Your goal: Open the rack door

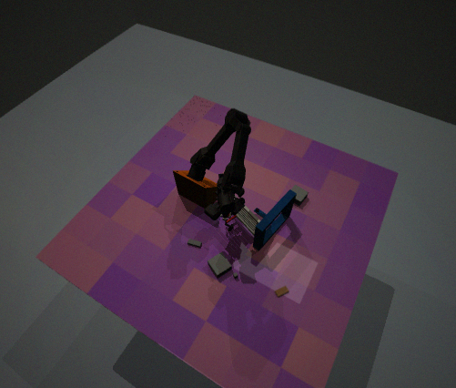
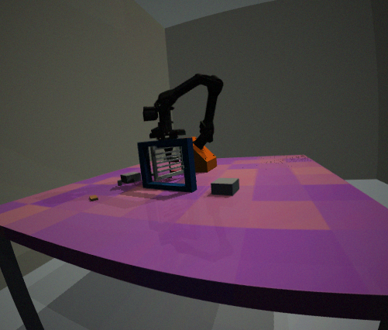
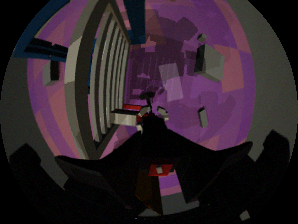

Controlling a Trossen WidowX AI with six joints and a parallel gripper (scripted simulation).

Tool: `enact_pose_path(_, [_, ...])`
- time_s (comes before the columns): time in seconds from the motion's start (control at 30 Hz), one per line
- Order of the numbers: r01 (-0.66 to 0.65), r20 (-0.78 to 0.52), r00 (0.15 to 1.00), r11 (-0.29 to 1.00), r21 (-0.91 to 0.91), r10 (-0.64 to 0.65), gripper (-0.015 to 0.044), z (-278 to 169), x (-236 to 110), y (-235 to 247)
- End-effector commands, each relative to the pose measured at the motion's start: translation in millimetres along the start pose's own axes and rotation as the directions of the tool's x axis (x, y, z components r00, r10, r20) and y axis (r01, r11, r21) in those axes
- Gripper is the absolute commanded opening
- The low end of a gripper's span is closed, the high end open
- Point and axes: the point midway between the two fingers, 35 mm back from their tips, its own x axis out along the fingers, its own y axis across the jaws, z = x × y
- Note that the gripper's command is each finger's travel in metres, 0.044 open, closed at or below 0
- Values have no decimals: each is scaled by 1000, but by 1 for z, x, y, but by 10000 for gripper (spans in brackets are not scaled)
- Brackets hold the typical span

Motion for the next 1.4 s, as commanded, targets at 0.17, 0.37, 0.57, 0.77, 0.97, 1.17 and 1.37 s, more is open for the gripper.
enact_pose_path(0.17, [3, 2, 1000, 987, -159, -3, 26, 6, -1, -20])
enact_pose_path(0.37, [3, 2, 1000, 980, -201, -3, 26, 8, 0, -27])
enact_pose_path(0.57, [3, 2, 1000, 980, -201, -3, 26, 8, 0, -27])
enact_pose_path(0.77, [3, 2, 1000, 980, -201, -3, 52, 8, 0, -27])
enact_pose_path(0.97, [3, 2, 1000, 980, -201, -3, 210, 8, 0, -27])
enact_pose_path(1.17, [3, 2, 1000, 980, -201, -3, 298, 8, -1, -27])
enact_pose_path(1.37, [4, 2, 1000, 980, -201, -4, 298, 9, -11, -28])
